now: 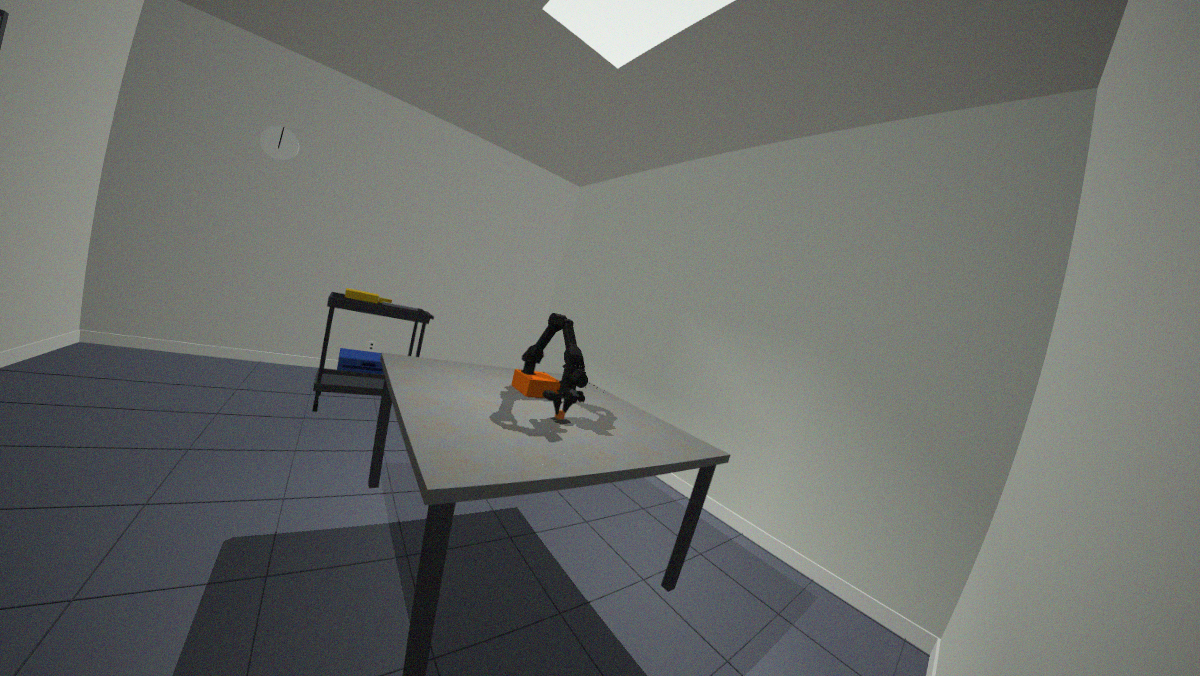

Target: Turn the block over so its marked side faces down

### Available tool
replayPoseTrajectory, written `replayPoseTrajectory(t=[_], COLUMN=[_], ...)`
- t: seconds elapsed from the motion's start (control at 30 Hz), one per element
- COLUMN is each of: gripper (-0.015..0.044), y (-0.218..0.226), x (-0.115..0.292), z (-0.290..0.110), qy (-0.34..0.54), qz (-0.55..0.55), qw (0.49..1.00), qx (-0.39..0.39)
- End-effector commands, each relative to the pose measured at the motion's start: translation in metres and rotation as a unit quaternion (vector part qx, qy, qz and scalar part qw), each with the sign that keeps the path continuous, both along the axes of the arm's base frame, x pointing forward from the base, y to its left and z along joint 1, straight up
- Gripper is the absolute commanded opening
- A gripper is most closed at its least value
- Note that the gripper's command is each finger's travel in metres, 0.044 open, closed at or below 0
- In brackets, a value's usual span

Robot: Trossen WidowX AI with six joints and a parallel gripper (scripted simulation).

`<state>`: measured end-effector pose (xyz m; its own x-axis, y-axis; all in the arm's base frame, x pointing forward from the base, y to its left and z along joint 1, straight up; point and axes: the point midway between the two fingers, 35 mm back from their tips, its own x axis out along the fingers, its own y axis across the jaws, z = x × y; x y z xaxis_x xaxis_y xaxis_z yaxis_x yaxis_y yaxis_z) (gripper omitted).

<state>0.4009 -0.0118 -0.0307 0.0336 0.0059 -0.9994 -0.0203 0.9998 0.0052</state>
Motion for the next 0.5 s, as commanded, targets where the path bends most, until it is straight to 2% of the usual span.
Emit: replayPoseTrajectory(t=[0.0,0.07,0.13,0.27,0.47], gripper=[0.0058,0.0045,0.0000,0.0000,0.0000], y=[-0.001,-0.001,-0.001,-0.001,-0.001], x=[0.000,0.000,0.000,-0.001,-0.001], z=[-0.001,-0.001,0.004,0.028,0.029], qy=[0.000,0.000,0.000,0.000,-0.005], qz=[-0.002,-0.002,-0.002,-0.002,-0.002], qw=[1.000,1.000,1.000,1.000,1.000], qx=[-0.002,-0.002,-0.002,-0.002,-0.002])
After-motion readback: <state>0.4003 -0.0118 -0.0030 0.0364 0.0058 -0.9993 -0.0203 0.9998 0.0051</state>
